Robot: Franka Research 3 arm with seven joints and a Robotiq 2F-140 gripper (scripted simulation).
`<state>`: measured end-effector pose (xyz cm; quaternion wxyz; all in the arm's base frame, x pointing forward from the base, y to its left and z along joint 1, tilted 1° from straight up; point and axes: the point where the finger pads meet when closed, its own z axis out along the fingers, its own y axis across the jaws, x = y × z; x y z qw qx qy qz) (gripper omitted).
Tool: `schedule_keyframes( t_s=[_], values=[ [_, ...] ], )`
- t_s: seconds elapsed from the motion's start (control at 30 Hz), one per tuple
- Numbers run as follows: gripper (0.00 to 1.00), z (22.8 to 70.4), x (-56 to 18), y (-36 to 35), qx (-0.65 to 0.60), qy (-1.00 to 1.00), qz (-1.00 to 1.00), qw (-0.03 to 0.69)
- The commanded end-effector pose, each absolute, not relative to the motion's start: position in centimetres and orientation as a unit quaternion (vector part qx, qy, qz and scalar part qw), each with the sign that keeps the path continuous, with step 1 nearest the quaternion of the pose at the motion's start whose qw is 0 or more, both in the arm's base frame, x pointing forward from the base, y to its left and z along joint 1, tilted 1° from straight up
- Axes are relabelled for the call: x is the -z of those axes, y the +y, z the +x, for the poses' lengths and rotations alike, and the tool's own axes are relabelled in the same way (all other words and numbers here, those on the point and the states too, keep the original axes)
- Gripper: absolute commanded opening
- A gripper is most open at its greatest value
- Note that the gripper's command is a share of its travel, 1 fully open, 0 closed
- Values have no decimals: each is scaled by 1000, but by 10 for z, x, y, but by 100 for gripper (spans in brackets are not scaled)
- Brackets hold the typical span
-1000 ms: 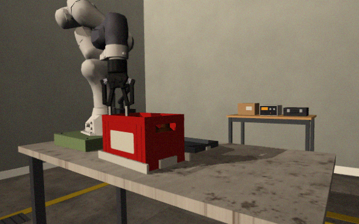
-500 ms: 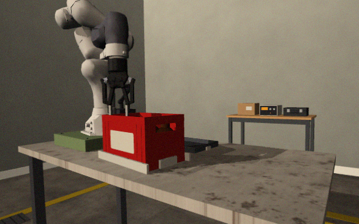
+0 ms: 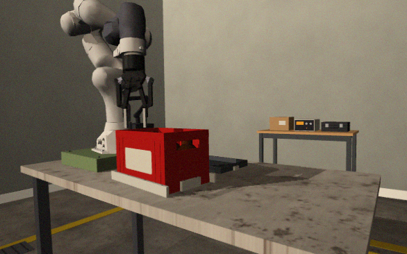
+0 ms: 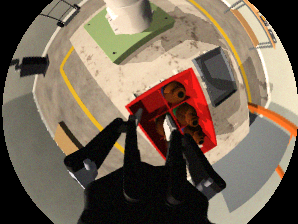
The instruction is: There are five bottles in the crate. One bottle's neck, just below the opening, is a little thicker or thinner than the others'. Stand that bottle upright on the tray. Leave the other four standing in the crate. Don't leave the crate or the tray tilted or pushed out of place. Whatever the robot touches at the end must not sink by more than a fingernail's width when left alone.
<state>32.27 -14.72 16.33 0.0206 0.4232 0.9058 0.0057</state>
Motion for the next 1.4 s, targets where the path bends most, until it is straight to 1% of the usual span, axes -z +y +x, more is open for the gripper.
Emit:
schedule_keyframes(
  t_s=[0.0, 0.43, 0.77, 0.8, 1.37],
  values=[
    [44, 314, -174, -146, -3, 906, 424, 9],
    [44, 314, -204, -146, -3, 906, 424, 9],
    [44, 314, -208, -146, -3, 906, 424, 9],
    [10, 314, -208, -146, -3, 906, 424, 9],
    [10, 314, -208, -146, -3, 906, 424, 9]
  ],
)
